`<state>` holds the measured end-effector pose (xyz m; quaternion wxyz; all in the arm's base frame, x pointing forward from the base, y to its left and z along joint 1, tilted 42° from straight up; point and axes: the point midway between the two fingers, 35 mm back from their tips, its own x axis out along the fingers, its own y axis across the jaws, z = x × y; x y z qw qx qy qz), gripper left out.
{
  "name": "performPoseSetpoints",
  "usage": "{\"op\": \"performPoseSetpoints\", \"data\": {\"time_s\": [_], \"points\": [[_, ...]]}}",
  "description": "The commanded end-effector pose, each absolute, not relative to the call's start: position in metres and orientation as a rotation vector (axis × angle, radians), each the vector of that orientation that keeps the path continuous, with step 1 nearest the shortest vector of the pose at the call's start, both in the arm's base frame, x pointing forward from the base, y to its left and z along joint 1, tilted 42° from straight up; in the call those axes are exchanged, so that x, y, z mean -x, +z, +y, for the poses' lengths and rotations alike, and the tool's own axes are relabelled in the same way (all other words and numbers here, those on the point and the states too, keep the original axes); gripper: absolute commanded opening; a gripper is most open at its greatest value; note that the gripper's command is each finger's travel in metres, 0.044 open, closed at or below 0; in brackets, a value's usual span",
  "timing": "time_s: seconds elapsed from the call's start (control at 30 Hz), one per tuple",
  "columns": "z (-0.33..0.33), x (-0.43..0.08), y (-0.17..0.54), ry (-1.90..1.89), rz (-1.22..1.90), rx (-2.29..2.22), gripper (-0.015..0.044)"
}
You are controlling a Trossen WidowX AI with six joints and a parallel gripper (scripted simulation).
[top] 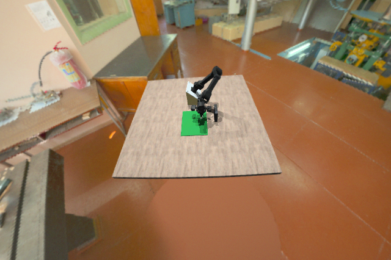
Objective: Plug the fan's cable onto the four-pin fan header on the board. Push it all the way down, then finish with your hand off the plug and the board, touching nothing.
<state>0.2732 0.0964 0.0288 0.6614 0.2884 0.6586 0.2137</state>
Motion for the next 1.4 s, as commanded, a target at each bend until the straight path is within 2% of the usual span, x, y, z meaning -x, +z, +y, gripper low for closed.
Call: {"op": "performPoseSetpoints", "data": {"time_s": [0.0,1.37], "points": [[0.0974,-0.2734,0.0285,0.489,1.486,-0.652,0.0000],[0.1046,-0.2718,0.0193,0.481,1.490,-0.662,0.0000]]}}
